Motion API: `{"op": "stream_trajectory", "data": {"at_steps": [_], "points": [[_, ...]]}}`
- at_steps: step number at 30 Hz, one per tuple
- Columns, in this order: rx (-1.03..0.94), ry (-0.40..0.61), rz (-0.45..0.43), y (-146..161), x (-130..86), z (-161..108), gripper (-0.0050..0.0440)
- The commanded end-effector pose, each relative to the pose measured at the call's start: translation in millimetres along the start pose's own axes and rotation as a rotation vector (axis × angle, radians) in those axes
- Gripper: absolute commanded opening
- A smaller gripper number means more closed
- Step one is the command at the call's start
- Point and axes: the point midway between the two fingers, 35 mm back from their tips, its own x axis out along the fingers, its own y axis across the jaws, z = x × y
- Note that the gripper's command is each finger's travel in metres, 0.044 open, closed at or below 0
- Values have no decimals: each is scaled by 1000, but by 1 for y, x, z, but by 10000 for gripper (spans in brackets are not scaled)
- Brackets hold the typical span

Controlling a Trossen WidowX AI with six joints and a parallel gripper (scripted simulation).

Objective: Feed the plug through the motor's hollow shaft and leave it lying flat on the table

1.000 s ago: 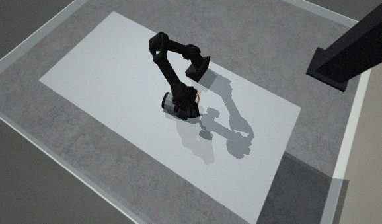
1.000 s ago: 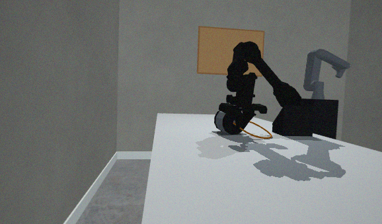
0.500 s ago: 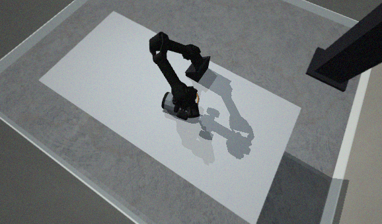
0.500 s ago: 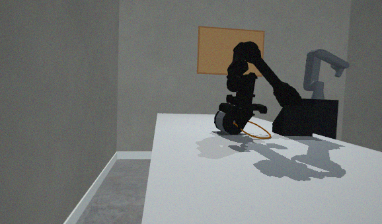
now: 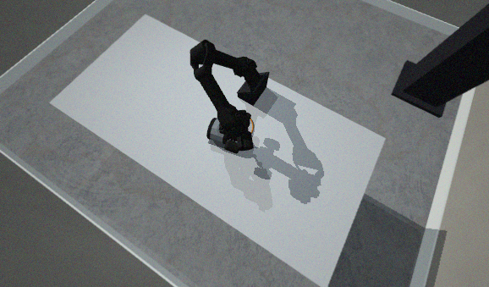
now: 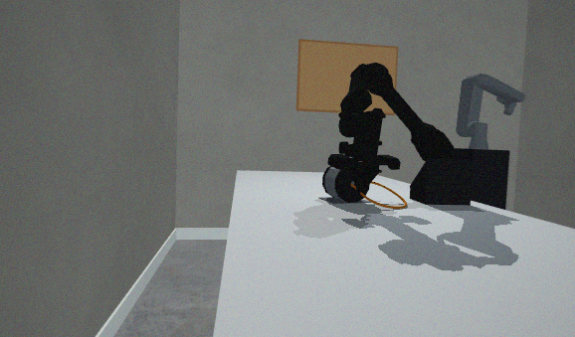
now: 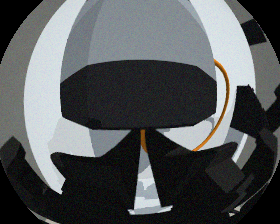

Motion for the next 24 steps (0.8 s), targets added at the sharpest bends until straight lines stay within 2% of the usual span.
{"op": "stream_trajectory", "data": {"at_steps": [1,4,8,12,15,17,21,24], "points": [[1,-3,4,1,-1,2,0],[1,-3,4,1,-1,2,0],[2,0,1,0,-1,1,96],[1,0,2,1,-3,0,100],[1,-2,4,3,-27,-8,100],[1,-2,4,3,-27,-8,100],[1,-3,4,-3,-5,-9,100],[1,-3,4,-3,-3,-9,100]]}}
